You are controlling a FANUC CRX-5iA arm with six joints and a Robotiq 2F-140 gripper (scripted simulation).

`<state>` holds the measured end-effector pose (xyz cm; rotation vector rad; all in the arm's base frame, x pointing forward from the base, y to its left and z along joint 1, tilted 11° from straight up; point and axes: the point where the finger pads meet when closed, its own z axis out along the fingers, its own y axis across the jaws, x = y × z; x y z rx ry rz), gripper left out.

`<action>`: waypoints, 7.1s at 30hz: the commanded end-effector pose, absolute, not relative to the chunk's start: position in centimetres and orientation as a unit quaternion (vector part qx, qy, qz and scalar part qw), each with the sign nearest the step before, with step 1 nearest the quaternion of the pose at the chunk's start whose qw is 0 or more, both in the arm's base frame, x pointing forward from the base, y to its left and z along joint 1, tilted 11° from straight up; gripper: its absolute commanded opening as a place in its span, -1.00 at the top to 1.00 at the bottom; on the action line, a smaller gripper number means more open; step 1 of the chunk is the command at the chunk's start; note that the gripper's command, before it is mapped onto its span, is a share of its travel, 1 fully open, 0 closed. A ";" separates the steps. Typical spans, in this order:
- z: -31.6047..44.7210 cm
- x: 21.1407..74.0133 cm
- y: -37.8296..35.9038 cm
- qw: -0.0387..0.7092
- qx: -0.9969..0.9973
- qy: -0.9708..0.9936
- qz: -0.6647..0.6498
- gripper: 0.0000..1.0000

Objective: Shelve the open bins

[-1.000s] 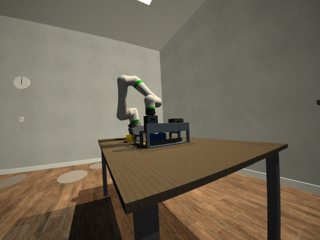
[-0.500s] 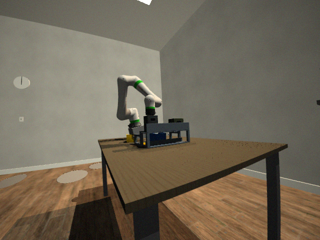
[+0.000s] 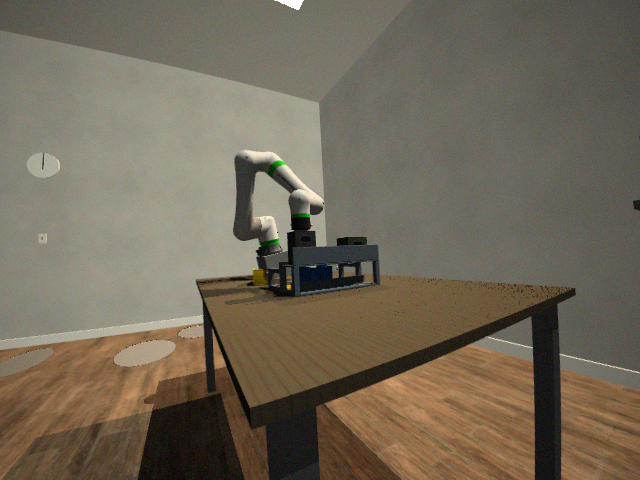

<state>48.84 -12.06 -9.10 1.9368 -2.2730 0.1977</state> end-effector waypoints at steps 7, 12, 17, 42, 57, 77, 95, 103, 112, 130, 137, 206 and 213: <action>-9.1 49.0 -12.1 0.074 0.645 -0.757 0.066 1.00; -9.1 49.2 -12.1 0.074 0.645 -0.757 0.066 1.00; -9.1 49.3 -12.1 0.074 0.645 -0.757 0.066 1.00; -9.1 50.5 -12.3 0.074 0.645 -0.757 0.066 1.00; -9.1 51.4 -12.5 0.074 0.645 -0.757 0.066 1.00; -9.1 52.7 -12.7 0.074 0.645 -0.757 0.066 1.00; -9.1 53.8 -12.8 0.074 0.645 -0.757 0.066 1.00; -9.1 54.1 -12.9 0.074 0.645 -0.757 0.066 1.00; -9.1 54.4 -12.9 0.074 0.645 -0.757 0.066 1.00; -9.1 54.8 -13.0 0.074 0.645 -0.757 0.066 1.00; -9.1 54.9 -13.0 0.074 0.645 -0.757 0.066 1.00; -6.7 53.0 -12.2 0.074 0.645 -0.757 0.066 1.00; -4.7 53.0 -11.8 0.074 0.645 -0.757 0.066 1.00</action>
